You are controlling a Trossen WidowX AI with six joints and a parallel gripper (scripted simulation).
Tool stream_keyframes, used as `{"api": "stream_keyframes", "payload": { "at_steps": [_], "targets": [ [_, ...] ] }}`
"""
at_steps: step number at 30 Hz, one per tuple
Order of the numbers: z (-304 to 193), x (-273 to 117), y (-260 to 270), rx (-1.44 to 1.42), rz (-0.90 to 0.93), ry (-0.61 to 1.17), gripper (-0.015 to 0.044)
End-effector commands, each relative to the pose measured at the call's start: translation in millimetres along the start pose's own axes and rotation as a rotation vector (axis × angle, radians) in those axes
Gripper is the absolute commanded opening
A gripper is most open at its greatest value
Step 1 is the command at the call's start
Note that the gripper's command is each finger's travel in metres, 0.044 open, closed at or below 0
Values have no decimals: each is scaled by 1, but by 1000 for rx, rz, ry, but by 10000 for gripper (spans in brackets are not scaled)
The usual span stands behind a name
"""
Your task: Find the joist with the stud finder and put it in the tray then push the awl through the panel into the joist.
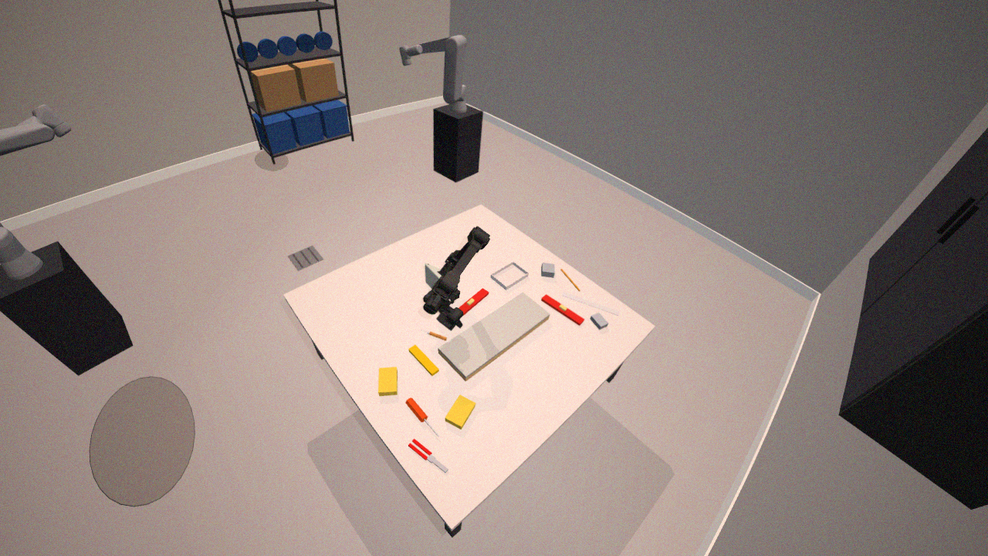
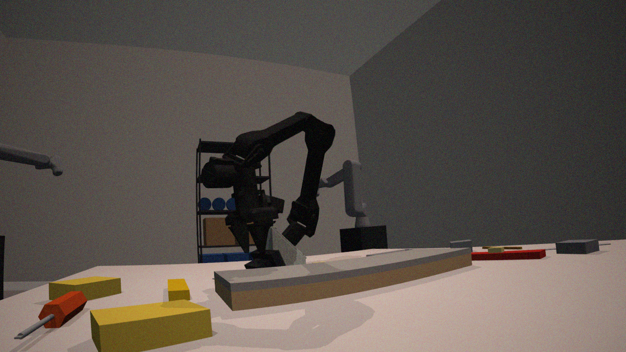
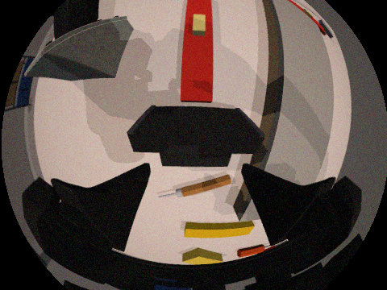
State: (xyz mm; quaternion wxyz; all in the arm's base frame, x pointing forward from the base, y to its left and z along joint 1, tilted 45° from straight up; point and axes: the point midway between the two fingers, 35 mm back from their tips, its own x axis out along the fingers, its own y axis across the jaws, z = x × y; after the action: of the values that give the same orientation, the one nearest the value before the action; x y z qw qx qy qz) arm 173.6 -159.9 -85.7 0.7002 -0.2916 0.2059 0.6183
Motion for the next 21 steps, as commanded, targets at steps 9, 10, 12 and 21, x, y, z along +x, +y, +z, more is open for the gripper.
{"api": "stream_keyframes", "payload": {
  "at_steps": [9,10,12,21],
  "targets": [
    [-2,20,-1,3,-2,-4,440],
    [-2,22,-1,3,-2,-4,440],
    [-2,25,-1,3,-2,-4,440],
    [-3,40,0,3,-2,-5,440]
  ]
}}
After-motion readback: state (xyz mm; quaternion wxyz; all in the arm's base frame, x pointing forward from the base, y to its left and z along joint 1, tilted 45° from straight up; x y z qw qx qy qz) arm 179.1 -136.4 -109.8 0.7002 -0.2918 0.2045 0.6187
